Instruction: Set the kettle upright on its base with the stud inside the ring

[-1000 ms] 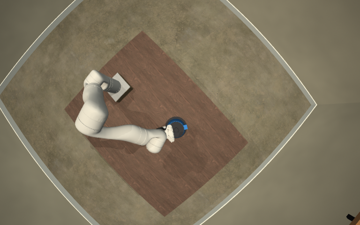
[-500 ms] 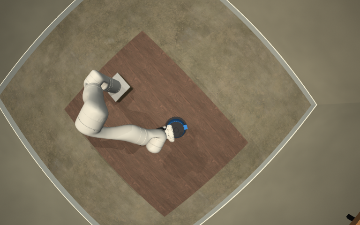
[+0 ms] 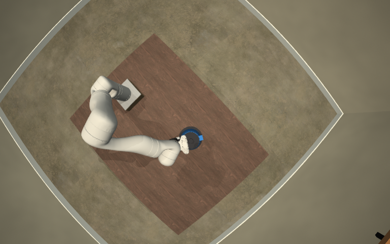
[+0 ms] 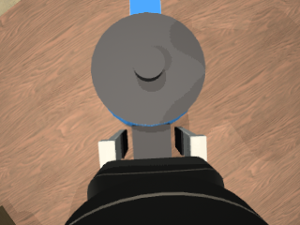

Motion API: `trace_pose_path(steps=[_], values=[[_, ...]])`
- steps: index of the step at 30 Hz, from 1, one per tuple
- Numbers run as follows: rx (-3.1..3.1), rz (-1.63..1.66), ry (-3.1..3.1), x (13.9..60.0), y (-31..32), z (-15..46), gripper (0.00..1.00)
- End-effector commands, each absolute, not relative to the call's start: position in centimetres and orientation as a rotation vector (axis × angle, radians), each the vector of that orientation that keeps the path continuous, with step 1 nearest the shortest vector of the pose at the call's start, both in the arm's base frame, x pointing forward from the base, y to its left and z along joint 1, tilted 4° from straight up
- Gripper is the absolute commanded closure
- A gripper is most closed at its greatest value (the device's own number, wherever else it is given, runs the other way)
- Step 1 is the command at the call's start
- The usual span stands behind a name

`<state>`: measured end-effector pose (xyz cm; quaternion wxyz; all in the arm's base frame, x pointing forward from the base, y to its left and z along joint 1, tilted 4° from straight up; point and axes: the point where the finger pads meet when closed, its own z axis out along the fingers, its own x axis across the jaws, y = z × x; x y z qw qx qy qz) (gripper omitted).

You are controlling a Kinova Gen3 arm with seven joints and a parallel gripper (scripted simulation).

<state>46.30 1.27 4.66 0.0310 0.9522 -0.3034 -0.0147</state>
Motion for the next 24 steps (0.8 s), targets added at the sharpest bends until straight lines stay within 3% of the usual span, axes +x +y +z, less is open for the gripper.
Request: trace_pose_path(steps=[1,24], values=[[2.935,-0.042,-0.935,46.4,1.3,4.7,0.0],[2.935,-0.042,-0.935,46.4,1.3,5.9,0.0]])
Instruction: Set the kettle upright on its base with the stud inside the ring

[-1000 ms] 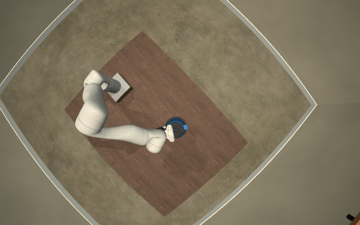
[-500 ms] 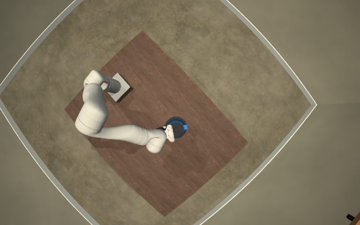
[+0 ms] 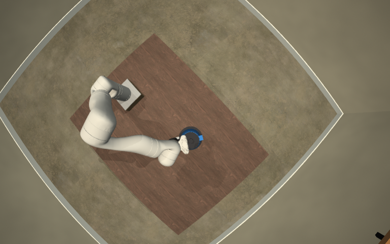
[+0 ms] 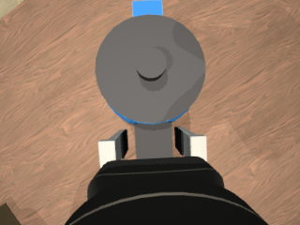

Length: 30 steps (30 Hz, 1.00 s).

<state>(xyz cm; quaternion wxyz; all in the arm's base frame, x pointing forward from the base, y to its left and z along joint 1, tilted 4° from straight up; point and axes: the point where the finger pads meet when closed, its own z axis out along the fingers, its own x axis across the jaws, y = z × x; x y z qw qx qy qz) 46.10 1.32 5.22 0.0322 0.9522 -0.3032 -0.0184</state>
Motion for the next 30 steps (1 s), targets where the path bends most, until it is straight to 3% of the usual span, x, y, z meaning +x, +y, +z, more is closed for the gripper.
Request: trace_pose_path(steps=[1,30], values=[[2.935,-0.042,-0.935,46.4,1.4,6.2,0.0],[2.935,-0.042,-0.935,47.0,2.0,19.4,0.0]])
